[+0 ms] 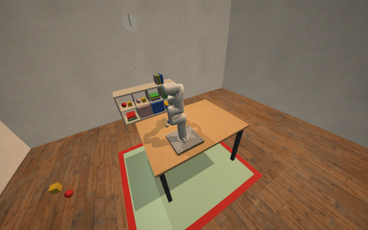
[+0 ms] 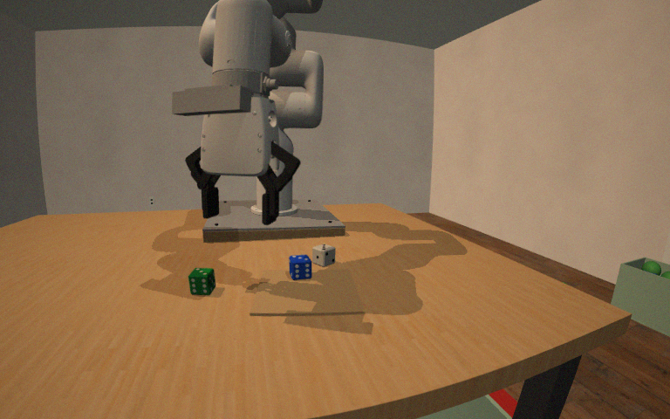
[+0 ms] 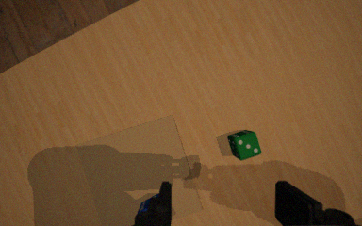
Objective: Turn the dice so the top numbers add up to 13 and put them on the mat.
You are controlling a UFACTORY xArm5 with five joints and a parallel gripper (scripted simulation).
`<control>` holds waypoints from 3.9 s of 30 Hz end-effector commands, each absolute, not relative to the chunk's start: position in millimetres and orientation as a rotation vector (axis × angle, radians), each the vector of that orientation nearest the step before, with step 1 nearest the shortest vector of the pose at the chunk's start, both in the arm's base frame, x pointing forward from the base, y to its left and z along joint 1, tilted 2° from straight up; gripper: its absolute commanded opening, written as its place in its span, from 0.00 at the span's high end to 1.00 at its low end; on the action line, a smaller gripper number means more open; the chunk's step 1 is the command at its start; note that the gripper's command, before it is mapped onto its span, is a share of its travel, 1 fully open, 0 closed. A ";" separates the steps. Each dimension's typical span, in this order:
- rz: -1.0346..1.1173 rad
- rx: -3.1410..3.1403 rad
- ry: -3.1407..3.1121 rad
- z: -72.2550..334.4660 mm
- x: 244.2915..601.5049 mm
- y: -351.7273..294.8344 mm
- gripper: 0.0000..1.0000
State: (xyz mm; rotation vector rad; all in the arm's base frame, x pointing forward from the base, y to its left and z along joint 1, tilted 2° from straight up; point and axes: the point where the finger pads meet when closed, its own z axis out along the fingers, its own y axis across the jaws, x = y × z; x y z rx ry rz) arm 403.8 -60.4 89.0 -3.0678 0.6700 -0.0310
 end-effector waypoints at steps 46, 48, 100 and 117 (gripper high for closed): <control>-0.026 -2.064 2.354 85.3 409.8 -118.2 0.53; -0.026 -2.064 2.354 85.3 409.8 -118.2 0.53; -0.026 -2.064 2.354 74.6 410.1 -118.1 0.53; -0.026 -2.064 2.354 51.6 410.7 -117.9 0.53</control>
